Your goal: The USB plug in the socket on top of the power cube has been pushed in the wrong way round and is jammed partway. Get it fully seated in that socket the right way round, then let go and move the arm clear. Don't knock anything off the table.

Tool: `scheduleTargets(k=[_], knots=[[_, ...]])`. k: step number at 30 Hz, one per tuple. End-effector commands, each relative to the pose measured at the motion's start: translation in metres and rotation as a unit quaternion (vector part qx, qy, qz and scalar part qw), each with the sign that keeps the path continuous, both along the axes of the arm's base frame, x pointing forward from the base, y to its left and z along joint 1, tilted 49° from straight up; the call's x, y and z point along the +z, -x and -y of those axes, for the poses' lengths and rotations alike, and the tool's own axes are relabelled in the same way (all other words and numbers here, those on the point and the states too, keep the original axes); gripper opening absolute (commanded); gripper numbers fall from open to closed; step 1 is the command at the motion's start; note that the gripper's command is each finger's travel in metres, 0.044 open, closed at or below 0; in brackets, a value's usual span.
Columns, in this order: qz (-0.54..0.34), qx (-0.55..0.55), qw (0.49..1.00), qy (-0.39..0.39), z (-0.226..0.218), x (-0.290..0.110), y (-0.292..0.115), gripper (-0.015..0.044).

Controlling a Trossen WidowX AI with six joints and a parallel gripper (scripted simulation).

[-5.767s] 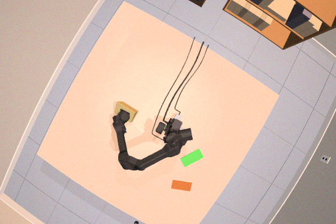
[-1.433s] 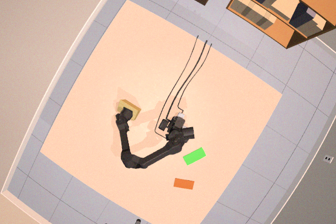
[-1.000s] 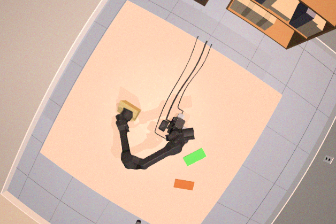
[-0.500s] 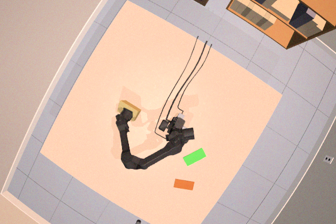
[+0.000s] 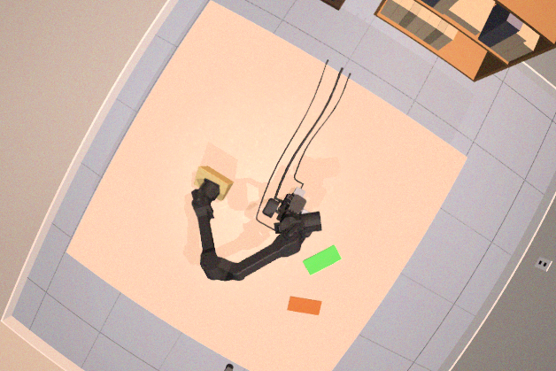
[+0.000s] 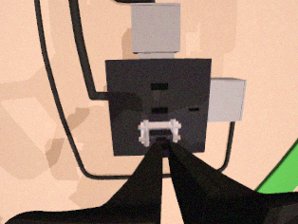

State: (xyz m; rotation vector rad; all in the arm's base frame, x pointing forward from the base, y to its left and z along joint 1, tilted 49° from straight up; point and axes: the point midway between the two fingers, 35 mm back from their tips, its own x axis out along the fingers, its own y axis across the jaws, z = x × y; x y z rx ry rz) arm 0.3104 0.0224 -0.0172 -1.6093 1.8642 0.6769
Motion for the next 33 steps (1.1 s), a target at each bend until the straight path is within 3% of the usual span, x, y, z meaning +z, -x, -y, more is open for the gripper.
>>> scheduleTargets(k=[1, 33], knots=[[0.000, 0.002, 1.000, 0.001, 0.0009, -0.0004, -0.0002, 0.0000], [0.000, 0.002, 1.000, 0.002, 0.0037, -0.0030, 0.0002, 0.0000]])
